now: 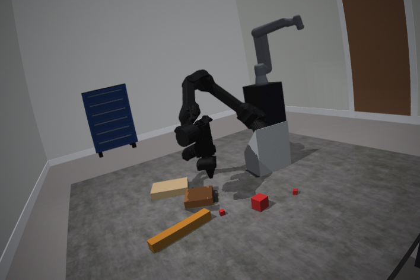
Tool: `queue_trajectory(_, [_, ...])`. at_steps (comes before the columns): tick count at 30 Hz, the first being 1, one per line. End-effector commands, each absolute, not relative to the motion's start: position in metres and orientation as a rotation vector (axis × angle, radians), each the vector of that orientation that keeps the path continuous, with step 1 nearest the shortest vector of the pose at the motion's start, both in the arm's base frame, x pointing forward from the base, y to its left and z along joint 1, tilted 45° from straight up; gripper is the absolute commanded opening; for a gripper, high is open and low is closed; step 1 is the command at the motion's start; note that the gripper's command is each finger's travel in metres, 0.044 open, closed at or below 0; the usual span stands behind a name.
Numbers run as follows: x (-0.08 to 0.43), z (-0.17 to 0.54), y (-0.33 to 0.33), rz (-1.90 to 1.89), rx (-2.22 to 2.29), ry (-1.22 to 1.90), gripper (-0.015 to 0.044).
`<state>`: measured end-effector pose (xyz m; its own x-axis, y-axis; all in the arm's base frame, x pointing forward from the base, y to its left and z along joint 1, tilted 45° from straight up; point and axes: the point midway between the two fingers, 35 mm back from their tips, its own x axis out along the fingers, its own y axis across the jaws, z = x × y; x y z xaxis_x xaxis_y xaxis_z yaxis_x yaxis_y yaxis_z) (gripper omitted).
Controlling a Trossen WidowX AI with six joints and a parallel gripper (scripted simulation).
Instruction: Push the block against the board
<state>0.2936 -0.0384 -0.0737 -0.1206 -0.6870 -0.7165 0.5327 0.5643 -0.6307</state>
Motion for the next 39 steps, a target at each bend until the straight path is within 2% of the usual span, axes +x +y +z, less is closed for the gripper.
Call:
queue_trajectory(1, [0.293,-0.074,-0.038,-1.045,-0.152,1.332,0.0])
queue_trajectory(31, [0.254,-0.088,-0.016,-1.045,-0.153,1.334,0.0])
queue_trajectory(39, [0.265,-0.052,0.017,-1.043,-0.151,1.335,0.0])
